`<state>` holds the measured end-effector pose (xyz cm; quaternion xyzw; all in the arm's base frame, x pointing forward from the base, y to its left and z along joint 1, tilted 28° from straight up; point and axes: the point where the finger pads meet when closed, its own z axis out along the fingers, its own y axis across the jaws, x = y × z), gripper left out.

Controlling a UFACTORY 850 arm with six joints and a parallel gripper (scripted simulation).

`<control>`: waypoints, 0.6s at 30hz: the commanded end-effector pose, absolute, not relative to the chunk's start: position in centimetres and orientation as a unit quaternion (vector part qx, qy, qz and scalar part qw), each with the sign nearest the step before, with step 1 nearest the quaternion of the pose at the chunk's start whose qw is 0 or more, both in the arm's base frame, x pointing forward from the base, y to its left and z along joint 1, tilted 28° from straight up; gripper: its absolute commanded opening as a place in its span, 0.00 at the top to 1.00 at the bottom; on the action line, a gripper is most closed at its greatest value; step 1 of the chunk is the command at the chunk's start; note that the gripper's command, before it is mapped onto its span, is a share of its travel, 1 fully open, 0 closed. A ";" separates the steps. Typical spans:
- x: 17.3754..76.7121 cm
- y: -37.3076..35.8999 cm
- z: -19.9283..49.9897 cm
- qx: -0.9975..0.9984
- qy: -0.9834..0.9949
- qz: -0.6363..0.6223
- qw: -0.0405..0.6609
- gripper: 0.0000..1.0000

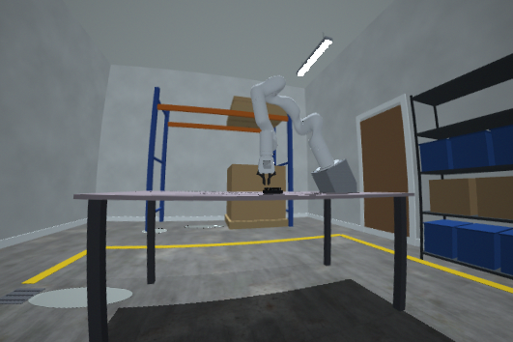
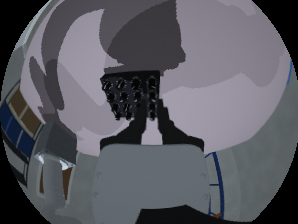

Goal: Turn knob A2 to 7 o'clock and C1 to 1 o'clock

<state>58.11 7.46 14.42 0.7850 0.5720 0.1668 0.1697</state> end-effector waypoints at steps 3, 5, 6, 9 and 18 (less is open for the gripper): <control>58.4 7.4 14.0 0.785 0.572 0.169 0.170 0.81; 58.5 7.4 13.8 0.785 0.572 0.169 0.170 0.81; 58.5 7.4 13.8 0.785 0.572 0.169 0.170 0.81; 58.6 7.4 13.6 0.785 0.572 0.169 0.170 0.81; 58.7 7.4 13.5 0.785 0.572 0.169 0.170 0.81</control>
